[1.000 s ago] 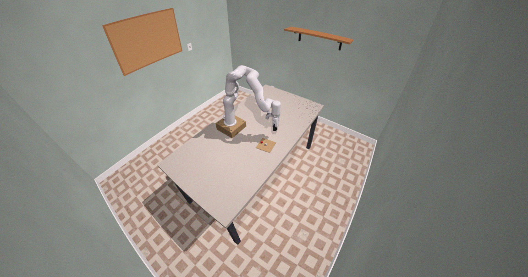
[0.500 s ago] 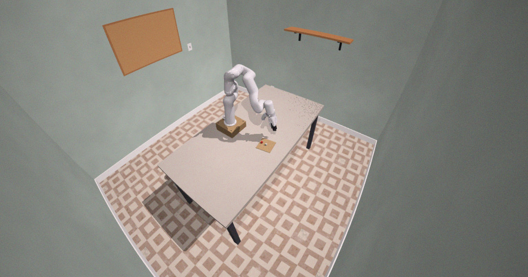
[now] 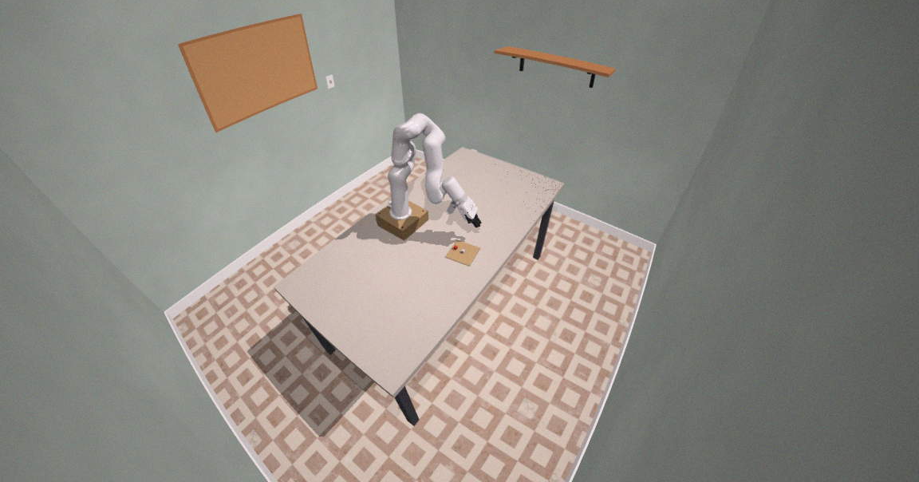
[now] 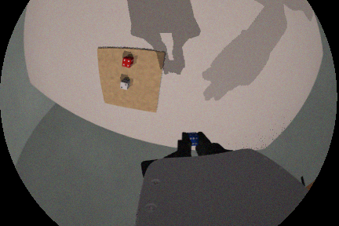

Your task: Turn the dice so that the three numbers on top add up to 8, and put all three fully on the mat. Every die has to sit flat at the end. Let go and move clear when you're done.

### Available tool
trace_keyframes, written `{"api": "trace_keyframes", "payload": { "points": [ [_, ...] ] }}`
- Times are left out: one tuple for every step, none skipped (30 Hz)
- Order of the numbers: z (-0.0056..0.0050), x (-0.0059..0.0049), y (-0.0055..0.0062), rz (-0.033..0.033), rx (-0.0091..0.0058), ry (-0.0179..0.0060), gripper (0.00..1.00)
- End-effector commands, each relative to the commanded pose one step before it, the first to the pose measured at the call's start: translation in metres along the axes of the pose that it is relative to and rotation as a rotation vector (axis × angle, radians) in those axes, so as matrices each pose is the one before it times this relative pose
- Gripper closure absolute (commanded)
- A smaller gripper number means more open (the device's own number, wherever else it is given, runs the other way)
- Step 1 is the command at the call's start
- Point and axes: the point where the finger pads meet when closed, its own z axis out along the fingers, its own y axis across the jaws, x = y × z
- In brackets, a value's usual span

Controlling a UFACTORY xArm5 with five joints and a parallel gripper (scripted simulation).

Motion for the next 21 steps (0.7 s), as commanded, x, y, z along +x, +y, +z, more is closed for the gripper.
{"api": "trace_keyframes", "payload": {
  "points": [
    [0.0023,-0.00022,0.0001,0.00208,-0.00062,-0.17696,0.89],
    [-0.00004,0.00002,0.0,0.00003,-0.00001,-0.002,0.89],
    [-0.00089,0.00042,0.00002,0.00044,-0.00016,-0.02986,0.89],
    [-0.00082,0.0003,0.00002,0.00041,-0.00016,-0.02762,0.89],
    [0.00047,-0.00001,0.00002,0.00039,-0.00016,-0.02546,0.89],
    [0.00012,0.00013,0.00002,0.00035,-0.00015,-0.02269,0.89],
    [-0.00013,0.00022,0.00001,0.00031,-0.00014,-0.01982,0.89],
    [0.0,0.0,0.0,0.0,0.0,0.0,0.89],
    [0.0,0.0,0.0,0.0,0.0,0.0,0.89],
    [-0.00029,0.00025,0.00001,0.00026,-0.00012,-0.01689,0.89],
    [-0.00037,0.00025,0.00001,0.00022,-0.00011,-0.01397,0.89],
    [-0.00037,0.00022,0.00001,0.00017,-0.00009,-0.01114,0.89],
    [-0.00033,0.00018,0.0,0.00013,-0.00007,-0.00845,0.89],
    [-0.00026,0.00013,0.0,0.00009,-0.00005,-0.00598,0.89],
    [-0.00018,0.00009,0.0,0.00006,-0.00003,-0.00383,0.89],
    [-0.0001,0.00005,0.0,0.00003,-0.00002,-0.00207,0.89],
    [-0.00004,0.00002,0.0,0.00001,-0.00001,-0.0008,0.89],
    [-0.00001,0.0,0.0,0.0,0.0,-0.00012,0.89],
    [0.00001,0.00001,0.0,0.0,0.0,0.0,0.89],
    [0.00005,0.00008,0.0,0.0,0.0,-0.00001,0.89],
    [0.00014,0.00019,0.0,0.0,-0.00001,-0.00004,0.89]
  ]
}}
